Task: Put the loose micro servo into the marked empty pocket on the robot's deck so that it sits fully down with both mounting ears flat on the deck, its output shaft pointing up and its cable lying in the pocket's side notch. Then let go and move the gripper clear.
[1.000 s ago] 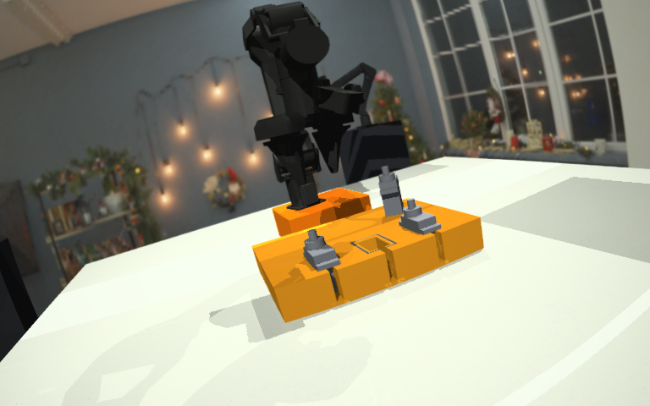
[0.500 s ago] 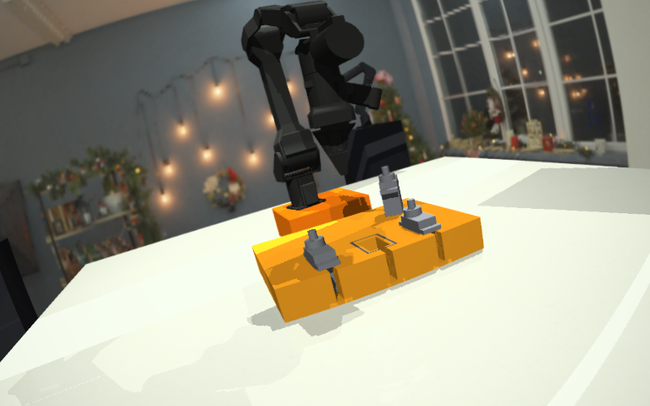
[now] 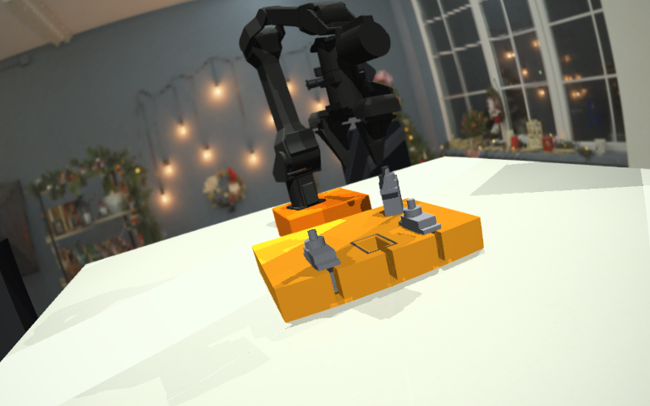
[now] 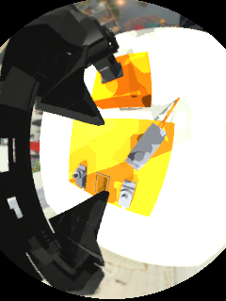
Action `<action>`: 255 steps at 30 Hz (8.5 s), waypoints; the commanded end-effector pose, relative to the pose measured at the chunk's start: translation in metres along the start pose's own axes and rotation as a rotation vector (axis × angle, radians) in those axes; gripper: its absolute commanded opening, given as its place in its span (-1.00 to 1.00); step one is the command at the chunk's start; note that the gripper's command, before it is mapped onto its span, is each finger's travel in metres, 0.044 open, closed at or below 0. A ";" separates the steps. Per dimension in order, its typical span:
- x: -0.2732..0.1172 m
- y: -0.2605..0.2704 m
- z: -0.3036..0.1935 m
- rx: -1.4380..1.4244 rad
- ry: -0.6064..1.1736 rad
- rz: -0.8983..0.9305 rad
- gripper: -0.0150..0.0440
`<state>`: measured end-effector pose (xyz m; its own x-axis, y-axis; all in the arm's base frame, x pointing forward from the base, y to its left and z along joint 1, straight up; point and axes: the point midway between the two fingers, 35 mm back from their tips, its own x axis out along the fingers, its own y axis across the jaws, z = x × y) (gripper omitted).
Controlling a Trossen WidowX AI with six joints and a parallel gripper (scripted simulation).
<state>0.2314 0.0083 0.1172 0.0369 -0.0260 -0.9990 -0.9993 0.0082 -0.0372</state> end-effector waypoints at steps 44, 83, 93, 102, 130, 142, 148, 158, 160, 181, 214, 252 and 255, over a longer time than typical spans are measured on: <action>0.032 0.023 0.061 -0.871 -0.030 0.000 1.00; 0.014 0.033 0.057 -0.871 -0.031 0.001 -0.49; 0.014 0.032 0.056 -0.871 -0.030 0.001 -0.49; 0.014 -0.003 0.060 -0.871 -0.029 -0.003 -0.49; 0.016 -0.006 -0.015 -0.871 -0.021 0.001 -0.49; 0.017 0.002 -0.048 -0.854 -0.018 0.003 -0.49; 0.017 0.002 -0.048 -0.684 -0.017 0.004 -0.49; 0.017 0.002 -0.049 -0.338 -0.016 0.007 -0.49; 0.017 0.002 -0.049 -0.269 -0.015 0.007 -0.49; 0.017 0.002 -0.049 0.460 -0.012 0.012 -0.49; 0.016 0.002 -0.049 1.604 -0.004 0.019 -0.49; 0.016 -0.096 -0.071 1.794 -0.009 0.011 -0.49; 0.016 -0.104 -0.073 1.794 -0.010 0.010 -0.49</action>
<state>0.3264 -0.0638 0.1057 0.0339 -0.0156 -0.9993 0.2337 0.9723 -0.0073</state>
